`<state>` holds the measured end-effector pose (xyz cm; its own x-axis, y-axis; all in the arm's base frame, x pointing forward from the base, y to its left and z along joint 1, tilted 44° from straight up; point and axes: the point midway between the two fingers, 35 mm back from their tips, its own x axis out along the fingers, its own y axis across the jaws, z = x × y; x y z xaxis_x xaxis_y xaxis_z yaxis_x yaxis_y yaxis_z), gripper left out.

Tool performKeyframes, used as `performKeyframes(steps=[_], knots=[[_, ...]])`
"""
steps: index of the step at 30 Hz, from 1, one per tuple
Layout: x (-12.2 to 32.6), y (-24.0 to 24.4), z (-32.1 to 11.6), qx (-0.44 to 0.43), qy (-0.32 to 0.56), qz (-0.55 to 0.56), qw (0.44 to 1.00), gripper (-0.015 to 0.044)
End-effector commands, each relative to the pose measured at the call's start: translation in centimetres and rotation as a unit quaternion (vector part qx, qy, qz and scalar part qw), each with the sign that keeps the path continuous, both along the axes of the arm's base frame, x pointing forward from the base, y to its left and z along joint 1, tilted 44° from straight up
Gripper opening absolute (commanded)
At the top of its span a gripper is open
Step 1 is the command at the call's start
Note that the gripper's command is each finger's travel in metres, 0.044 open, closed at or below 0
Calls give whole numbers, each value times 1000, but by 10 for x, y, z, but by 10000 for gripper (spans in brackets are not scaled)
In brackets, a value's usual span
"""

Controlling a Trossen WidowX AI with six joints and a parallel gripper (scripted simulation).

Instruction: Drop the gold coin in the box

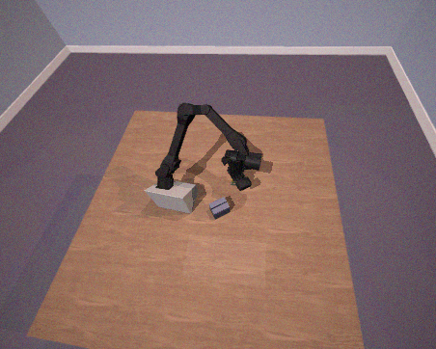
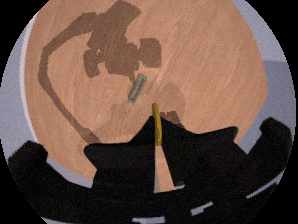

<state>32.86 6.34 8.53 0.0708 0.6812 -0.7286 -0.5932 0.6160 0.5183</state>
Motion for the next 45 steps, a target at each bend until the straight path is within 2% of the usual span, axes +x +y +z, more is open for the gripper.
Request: performKeyframes(steps=[1, 45], knots=[[-2, -8, -8, -4, 1, 0, 1000, 0], [-48, -82, -83, -3, 3, 0, 1000, 0]])
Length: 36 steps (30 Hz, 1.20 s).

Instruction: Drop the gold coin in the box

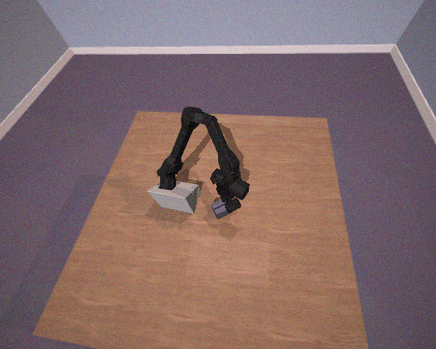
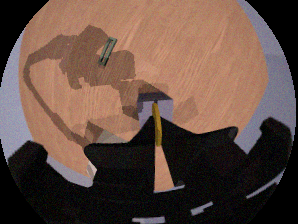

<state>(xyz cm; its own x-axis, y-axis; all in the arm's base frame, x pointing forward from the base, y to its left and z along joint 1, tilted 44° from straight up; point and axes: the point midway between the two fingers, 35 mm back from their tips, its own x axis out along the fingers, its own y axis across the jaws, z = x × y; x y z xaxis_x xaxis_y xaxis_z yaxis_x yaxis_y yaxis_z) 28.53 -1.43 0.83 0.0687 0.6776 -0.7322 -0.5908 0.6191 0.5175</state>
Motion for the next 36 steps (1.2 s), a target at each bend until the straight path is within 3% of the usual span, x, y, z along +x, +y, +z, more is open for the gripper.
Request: performKeyframes(steps=[1, 36], knots=[[-6, -6, -7, 0, 1, 1, 1000, 0], [-19, -15, -19, 6, -1, 1, 1000, 0]])
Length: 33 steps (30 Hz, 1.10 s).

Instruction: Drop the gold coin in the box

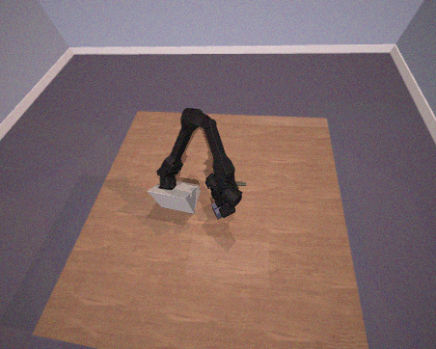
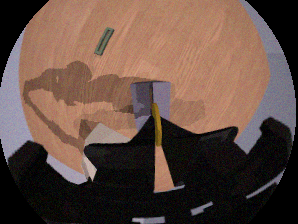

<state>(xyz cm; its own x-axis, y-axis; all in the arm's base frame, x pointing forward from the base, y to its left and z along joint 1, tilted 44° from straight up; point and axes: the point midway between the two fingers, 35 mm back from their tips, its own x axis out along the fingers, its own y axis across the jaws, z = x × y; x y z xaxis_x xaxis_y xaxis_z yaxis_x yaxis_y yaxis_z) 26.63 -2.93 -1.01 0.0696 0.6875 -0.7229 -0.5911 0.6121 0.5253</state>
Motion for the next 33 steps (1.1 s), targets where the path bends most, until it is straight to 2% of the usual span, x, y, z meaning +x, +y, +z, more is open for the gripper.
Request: performKeyframes(steps=[1, 33], knots=[[0, 0, 0, 0, 0, 0, 1000, 0], [2, 11, -11, 0, 1, -1, 1000, 0]])
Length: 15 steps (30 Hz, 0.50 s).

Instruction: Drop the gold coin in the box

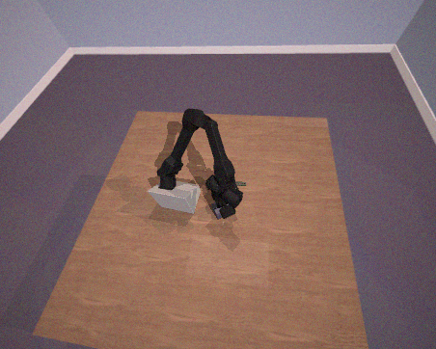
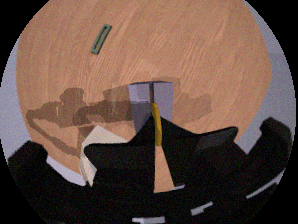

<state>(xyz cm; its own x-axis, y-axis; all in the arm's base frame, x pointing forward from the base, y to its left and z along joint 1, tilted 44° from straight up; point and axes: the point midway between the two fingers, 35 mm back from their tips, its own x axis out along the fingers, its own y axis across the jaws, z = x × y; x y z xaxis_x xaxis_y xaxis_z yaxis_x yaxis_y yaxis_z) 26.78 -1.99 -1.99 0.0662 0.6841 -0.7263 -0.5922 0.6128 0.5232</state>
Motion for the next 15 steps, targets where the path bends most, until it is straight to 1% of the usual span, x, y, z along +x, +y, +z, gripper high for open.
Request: performKeyframes(steps=[1, 6, 12, 15], knots=[[0, 2, -1, 3, 0, -2, 1000, 0], [1, 4, -3, 3, 0, -2, 1000, 0], [0, 2, -2, 0, 0, 0, 1000, 158], [0, 2, -2, 0, 0, 0, 1000, 161]])
